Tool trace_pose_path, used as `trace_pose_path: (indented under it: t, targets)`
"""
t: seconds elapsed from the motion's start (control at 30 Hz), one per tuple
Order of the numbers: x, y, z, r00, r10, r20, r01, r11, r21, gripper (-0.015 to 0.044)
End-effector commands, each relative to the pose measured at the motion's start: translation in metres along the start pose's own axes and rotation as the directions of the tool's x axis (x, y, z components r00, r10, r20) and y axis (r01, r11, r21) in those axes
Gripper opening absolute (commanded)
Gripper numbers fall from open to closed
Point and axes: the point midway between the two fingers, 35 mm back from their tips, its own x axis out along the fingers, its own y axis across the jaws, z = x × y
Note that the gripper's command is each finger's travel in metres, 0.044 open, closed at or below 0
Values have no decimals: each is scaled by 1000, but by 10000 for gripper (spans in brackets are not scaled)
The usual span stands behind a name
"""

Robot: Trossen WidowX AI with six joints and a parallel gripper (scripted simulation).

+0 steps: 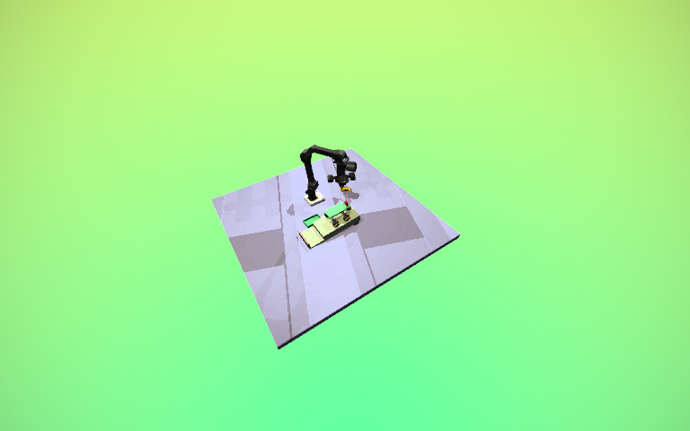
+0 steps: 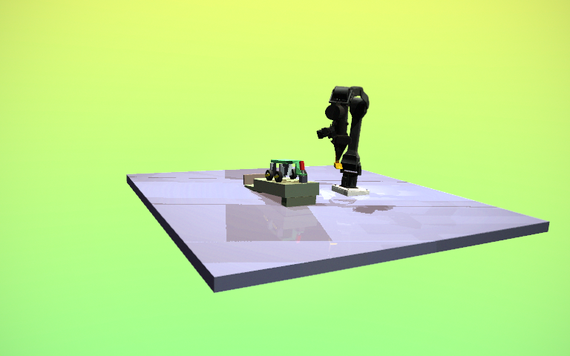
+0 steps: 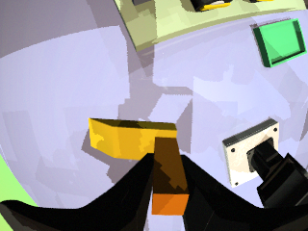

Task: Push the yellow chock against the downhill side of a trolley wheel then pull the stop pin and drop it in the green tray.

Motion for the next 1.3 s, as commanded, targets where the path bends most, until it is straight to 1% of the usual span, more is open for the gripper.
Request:
trace_pose_path:
  t: [0.0, 0.23, 0.3, 0.6, 1.27]
  targets:
    - [0, 0, 0, 1000, -3, -1, 2, 988, -156, 0]
    - [0, 0, 0, 1000, -4, -1, 3, 923, -384, 0]
    - [0, 0, 0, 1000, -4, -1, 3, 906, -424, 0]
    - [0, -2, 2, 1000, -5, -1, 4, 903, -429, 0]
    - [1, -54, 50, 1000, -10, 4, 11, 904, -428, 0]
